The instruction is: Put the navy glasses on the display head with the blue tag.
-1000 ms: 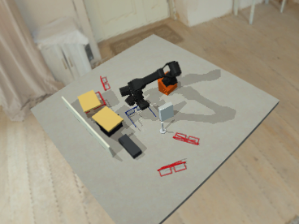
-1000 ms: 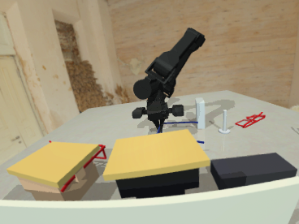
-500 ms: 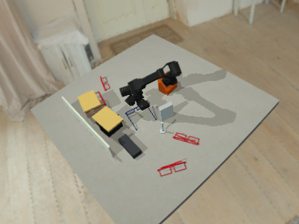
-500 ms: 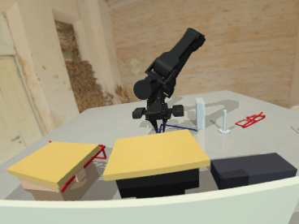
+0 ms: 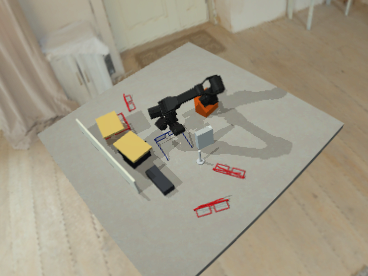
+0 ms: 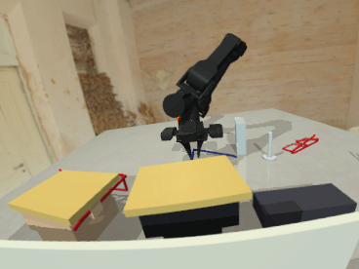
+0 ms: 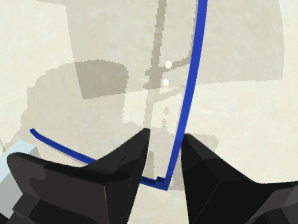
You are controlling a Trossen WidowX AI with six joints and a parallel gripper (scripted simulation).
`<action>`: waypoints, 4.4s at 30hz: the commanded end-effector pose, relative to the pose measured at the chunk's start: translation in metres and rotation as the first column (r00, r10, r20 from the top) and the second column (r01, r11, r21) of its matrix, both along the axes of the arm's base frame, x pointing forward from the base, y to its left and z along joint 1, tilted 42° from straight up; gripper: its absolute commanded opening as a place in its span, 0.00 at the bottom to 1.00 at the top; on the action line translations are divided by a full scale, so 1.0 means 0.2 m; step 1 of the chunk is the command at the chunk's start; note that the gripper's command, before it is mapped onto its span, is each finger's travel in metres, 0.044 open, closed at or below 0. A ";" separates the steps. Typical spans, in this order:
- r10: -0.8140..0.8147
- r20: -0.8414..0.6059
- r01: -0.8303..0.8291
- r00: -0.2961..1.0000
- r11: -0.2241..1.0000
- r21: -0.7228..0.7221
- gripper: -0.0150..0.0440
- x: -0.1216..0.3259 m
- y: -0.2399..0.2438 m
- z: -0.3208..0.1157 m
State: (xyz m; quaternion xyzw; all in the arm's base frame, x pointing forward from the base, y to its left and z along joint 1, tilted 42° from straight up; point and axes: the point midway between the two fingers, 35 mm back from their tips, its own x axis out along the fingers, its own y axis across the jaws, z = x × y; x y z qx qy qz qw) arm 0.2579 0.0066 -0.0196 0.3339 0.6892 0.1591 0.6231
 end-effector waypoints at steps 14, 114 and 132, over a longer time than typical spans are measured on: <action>-0.006 0.000 0.006 1.000 1.000 0.003 0.44 -0.01 -0.20 0.18; -0.003 0.008 0.003 1.000 1.000 -0.004 0.25 0.03 -0.04 0.02; -0.010 -0.003 0.010 1.000 1.000 0.000 0.25 -0.01 -0.33 0.34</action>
